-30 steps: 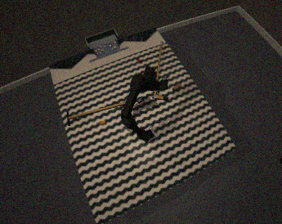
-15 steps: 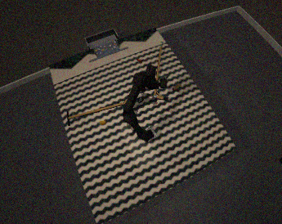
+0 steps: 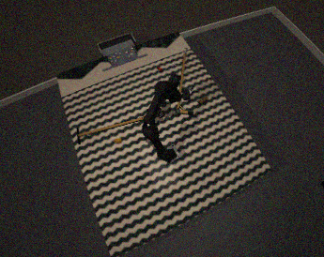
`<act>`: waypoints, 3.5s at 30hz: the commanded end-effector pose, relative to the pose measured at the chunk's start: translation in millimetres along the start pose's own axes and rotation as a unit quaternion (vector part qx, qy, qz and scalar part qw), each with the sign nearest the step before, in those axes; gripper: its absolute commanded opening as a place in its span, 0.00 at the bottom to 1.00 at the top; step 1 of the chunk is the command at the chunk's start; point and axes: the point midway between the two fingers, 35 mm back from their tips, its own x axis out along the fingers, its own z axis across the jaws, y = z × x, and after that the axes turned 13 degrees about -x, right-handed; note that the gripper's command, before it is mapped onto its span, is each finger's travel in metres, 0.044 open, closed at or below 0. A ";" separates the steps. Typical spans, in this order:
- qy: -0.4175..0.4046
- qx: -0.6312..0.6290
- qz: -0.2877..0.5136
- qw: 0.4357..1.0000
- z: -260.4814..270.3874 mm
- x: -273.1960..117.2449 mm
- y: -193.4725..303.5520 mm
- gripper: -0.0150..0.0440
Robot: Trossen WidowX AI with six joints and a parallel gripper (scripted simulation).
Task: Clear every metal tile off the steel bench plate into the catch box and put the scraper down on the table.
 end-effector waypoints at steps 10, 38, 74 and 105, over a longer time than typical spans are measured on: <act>-0.070 -0.025 0.008 0.997 19.0 31.5 -13.4 0.25; -0.178 -0.052 0.016 0.983 52.9 77.8 -31.1 0.25; -0.196 -0.090 0.020 0.976 81.6 150.9 -29.8 0.25; -0.200 -0.102 0.021 0.974 67.0 180.8 -30.0 0.25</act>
